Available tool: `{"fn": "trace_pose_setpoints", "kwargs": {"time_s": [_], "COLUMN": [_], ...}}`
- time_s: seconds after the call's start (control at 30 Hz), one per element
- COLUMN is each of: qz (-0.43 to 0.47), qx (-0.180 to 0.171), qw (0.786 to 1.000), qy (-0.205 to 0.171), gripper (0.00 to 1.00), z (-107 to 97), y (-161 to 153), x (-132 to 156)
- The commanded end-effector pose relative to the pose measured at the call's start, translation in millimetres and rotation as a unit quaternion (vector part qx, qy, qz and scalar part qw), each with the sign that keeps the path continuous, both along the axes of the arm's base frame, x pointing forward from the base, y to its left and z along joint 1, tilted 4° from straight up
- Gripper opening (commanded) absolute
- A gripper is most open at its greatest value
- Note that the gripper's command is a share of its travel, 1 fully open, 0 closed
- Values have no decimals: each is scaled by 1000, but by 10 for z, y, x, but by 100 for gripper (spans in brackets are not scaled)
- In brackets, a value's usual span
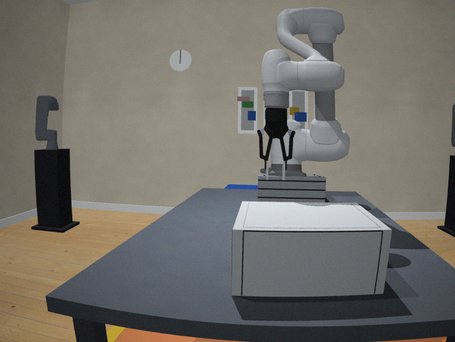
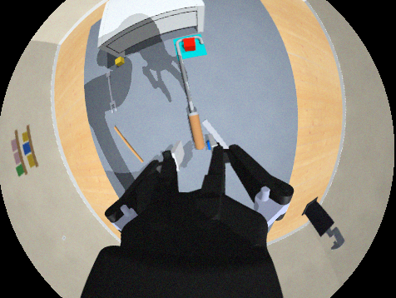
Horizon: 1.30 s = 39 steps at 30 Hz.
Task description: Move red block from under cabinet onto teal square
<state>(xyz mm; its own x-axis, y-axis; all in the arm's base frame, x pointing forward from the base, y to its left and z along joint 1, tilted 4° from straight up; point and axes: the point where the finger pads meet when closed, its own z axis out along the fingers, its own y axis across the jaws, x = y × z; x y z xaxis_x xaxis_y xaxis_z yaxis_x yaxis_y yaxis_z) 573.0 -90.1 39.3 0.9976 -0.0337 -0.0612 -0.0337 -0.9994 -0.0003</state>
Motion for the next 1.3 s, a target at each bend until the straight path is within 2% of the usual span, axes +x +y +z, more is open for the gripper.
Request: {"fn": "trace_pose_setpoints", "kwargs": {"time_s": [0.0,0.3,1.27], "qz": [0,0,0], "qx": [0,0,0], "qw": [1000,1000,1000], "qy": [0,0,0], "gripper": [33,33,33], "z": [106,174,177], "y": [0,0,0], "x": [6,11,11]}}
